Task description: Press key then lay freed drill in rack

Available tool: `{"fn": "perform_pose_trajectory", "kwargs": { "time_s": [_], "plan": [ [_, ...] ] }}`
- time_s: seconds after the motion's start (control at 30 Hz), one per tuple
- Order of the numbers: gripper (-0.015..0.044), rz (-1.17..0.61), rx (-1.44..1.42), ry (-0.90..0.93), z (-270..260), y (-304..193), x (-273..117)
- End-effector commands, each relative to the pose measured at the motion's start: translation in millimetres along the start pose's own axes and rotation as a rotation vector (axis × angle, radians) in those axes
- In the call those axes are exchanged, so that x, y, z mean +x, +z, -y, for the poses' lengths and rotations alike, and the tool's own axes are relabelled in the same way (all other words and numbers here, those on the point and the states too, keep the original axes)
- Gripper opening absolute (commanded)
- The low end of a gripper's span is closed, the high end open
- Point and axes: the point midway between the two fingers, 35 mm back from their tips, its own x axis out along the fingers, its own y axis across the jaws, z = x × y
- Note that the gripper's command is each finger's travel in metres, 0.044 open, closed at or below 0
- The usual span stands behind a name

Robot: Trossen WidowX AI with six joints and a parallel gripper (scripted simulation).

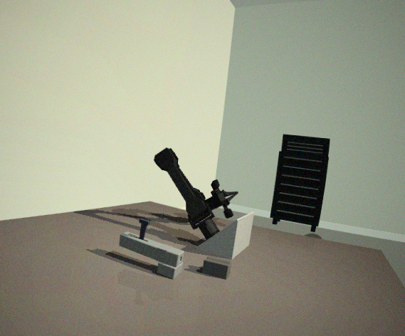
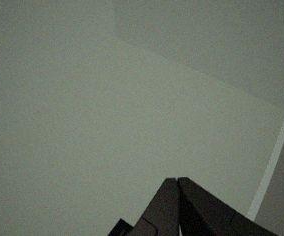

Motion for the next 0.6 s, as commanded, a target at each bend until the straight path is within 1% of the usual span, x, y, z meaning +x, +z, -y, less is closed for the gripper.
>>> {"fn": "perform_pose_trajectory", "kwargs": {
  "time_s": [0.0,0.27,0.57],
  "plan": [
    [0.0000,-0.118,-0.059,-0.027,-7.2,-28.0,-15.9],
    [0.0000,-0.344,-0.166,-0.050,-24.2,-74.7,-52.6],
    [0.0000,-0.604,-0.289,-0.022,-46.7,-116.0,-104.8]
  ]
}}
